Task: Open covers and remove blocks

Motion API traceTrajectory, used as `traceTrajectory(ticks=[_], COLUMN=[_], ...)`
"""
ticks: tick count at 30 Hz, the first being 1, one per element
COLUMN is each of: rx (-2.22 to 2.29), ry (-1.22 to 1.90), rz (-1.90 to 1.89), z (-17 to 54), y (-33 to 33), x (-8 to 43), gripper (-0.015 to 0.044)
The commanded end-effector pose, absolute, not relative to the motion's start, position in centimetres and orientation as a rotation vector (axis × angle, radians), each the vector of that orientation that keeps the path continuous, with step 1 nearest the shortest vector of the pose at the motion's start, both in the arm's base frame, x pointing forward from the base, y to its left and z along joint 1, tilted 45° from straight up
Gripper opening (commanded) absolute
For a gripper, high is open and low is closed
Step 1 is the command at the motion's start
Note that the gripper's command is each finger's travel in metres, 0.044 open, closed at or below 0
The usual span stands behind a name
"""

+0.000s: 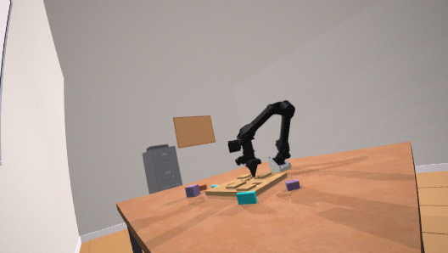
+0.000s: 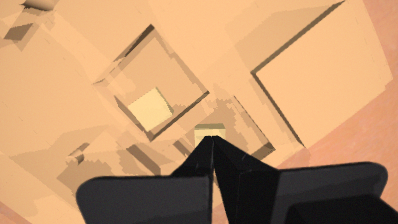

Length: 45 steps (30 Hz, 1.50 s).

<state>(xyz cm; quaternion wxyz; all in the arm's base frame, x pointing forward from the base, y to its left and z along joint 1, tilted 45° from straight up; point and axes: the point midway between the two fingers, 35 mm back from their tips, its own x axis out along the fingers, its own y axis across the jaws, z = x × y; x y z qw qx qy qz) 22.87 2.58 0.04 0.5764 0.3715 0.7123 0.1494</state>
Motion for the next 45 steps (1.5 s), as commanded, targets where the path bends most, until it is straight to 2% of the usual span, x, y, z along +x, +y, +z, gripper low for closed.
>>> traceTrajectory(ticks=[1, 45], rx=[0.876, 0.879], ry=[1.671, 1.673], rz=[0.351, 0.347], z=[-0.3, -1.5], y=[2.5, 1.6], x=[22.5, 22.0], gripper=[0.0000, 0.0000])
